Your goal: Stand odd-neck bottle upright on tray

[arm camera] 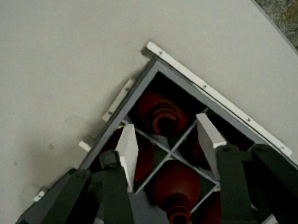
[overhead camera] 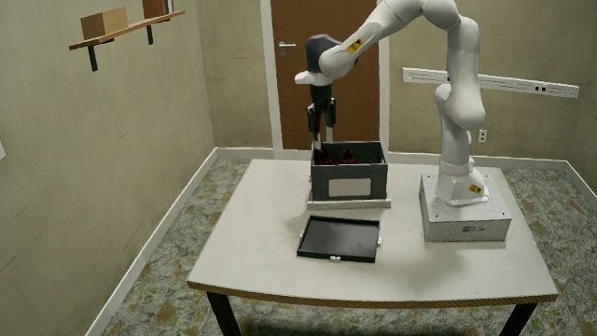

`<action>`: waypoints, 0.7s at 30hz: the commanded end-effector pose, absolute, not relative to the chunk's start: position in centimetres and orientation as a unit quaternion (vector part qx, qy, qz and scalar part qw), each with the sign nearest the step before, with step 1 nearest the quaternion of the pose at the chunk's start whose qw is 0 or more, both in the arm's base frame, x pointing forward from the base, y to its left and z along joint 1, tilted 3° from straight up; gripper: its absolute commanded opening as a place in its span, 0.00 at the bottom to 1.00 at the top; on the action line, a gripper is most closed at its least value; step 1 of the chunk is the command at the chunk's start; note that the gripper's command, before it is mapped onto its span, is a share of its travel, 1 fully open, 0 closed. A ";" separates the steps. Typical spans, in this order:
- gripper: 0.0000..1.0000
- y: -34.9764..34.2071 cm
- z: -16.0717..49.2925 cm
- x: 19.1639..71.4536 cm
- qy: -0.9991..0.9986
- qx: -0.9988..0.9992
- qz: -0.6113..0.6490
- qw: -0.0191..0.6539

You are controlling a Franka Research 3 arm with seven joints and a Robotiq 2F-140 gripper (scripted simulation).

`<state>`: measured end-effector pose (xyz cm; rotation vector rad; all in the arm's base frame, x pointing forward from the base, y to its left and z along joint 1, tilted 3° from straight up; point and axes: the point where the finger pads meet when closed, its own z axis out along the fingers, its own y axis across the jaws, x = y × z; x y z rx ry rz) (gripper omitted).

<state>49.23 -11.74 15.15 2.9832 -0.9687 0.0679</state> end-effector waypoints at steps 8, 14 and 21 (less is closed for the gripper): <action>0.44 -11.8 15.0 49.2 -0.309 0.951 0.022 0.001; 0.44 -11.8 14.9 49.2 -0.309 0.951 0.022 0.001; 0.44 -11.8 14.3 49.3 -0.309 0.951 0.022 0.001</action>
